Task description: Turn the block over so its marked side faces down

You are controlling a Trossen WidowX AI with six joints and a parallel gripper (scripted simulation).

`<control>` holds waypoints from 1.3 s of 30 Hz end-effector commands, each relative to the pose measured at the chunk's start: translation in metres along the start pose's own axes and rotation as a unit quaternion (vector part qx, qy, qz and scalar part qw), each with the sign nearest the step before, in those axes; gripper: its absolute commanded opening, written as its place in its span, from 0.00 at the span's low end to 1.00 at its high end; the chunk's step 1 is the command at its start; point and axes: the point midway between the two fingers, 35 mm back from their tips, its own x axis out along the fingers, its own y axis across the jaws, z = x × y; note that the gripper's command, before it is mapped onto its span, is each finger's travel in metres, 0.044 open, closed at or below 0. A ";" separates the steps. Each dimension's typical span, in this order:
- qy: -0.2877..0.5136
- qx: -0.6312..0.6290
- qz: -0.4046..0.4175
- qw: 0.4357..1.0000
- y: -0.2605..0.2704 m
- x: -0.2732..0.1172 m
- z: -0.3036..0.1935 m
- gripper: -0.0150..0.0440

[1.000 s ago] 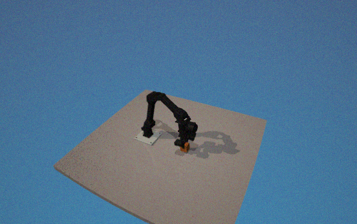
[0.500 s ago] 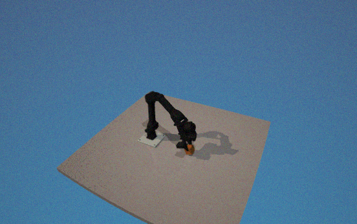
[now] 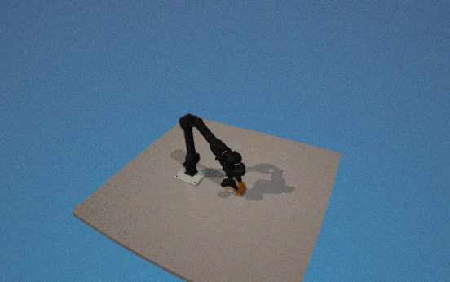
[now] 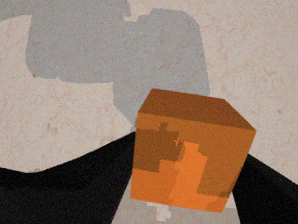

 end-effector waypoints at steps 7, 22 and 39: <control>-0.073 0.004 0.001 0.997 -0.001 0.017 -0.002 0.25; -0.194 0.004 0.001 0.981 -0.001 0.028 -0.011 0.25; -0.270 0.002 0.001 0.963 0.001 0.019 -0.018 0.25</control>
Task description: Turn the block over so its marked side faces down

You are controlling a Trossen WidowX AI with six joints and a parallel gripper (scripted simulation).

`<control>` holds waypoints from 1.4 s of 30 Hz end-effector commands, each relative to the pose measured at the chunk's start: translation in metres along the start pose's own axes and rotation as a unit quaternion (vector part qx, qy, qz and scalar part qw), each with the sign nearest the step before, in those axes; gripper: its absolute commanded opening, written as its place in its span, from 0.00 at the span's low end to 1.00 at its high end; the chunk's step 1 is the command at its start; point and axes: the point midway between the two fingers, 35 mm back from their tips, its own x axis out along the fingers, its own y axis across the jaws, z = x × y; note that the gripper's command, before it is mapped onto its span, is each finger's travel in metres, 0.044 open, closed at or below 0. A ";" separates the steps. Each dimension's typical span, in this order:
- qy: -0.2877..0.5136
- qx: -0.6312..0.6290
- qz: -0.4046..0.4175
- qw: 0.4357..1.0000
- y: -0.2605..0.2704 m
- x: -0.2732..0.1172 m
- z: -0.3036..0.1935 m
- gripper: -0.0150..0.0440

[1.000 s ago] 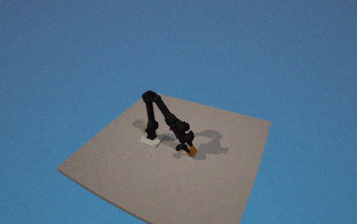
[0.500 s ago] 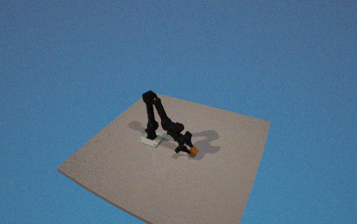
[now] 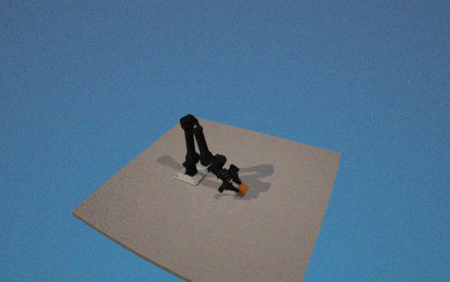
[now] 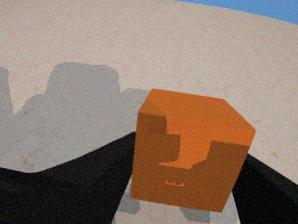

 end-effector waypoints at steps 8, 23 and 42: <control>0.000 0.003 0.002 1.000 0.001 -0.001 -0.004 0.25; 0.000 0.003 0.002 1.000 0.001 -0.001 -0.004 0.88; 0.000 0.003 0.002 1.000 0.001 -0.001 -0.004 1.00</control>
